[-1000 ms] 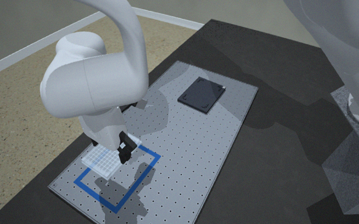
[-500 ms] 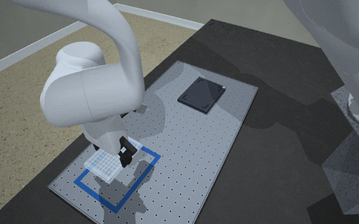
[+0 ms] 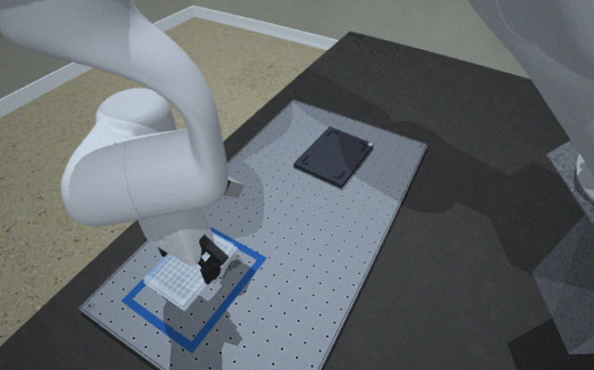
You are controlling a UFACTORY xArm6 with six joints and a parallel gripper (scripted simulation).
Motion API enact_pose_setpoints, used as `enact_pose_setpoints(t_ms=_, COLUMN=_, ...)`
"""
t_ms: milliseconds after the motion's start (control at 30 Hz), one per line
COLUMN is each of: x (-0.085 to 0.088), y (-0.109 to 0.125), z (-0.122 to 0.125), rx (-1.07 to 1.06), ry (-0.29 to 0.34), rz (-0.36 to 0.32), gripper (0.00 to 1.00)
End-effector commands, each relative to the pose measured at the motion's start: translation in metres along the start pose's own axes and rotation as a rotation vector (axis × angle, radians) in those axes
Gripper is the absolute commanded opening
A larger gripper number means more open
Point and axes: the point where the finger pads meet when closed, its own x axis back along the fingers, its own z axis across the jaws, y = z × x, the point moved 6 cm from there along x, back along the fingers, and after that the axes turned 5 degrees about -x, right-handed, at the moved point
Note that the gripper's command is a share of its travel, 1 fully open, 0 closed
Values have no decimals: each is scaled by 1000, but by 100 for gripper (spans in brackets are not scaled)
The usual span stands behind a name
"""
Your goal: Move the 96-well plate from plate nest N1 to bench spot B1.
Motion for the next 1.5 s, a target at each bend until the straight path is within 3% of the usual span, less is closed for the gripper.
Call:
enact_pose_setpoints(t_ms=0, x=-8, y=0, z=0, rx=0, ry=-20, rz=-18, gripper=0)
enact_pose_setpoints(t_ms=400, x=-27, y=0, z=-1, rx=0, ry=-20, rz=-18, gripper=0)
enact_pose_setpoints(t_ms=1467, x=-29, y=0, z=0, rx=0, ry=-20, rz=-18, gripper=0)
